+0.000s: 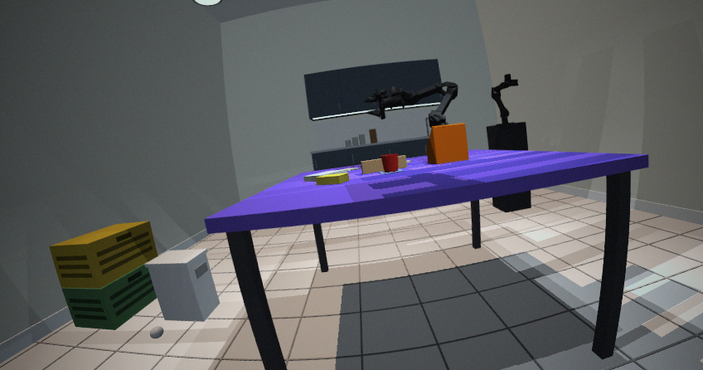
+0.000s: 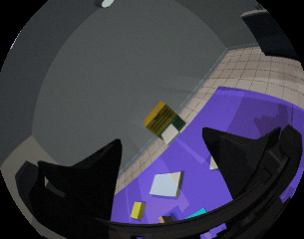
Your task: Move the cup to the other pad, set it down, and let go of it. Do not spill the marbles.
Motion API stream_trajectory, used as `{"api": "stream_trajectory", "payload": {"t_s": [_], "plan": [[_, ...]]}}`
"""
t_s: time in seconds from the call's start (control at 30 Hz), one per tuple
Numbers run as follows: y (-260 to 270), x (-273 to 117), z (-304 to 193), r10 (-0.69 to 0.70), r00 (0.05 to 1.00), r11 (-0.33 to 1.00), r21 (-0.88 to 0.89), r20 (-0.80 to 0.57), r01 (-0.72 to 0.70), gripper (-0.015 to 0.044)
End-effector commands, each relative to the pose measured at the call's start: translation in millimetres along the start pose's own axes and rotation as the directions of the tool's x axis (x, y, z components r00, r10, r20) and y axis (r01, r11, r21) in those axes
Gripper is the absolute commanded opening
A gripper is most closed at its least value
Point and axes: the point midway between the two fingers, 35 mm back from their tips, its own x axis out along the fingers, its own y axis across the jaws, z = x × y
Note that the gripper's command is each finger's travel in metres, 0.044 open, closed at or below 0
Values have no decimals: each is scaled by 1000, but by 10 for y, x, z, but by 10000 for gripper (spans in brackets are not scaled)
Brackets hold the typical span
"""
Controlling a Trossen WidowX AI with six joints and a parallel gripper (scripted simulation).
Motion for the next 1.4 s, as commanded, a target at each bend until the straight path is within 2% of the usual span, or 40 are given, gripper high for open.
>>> {"api": "stream_trajectory", "payload": {"t_s": [0.0,0.13,0.3,0.47,0.67,0.83,1.0,1.1,1.37], "plan": [[3,8,-14,1,1000,1000,3,-6,0,374],[71,161,-310,9,992,998,70,-129,0,269],[272,386,-1013,14,915,972,221,-404,83,148],[597,420,-1830,-16,731,904,302,-682,302,148],[895,160,-2705,-155,441,800,149,-884,581,148],[1011,-162,-3236,-338,229,686,-72,-913,724,148],[1059,-522,-3626,-549,89,548,-277,-831,790,148],[1071,-698,-3767,-644,60,484,-346,-763,804,148],[1056,-724,-3764,-650,58,480,-350,-758,804,148]]}}
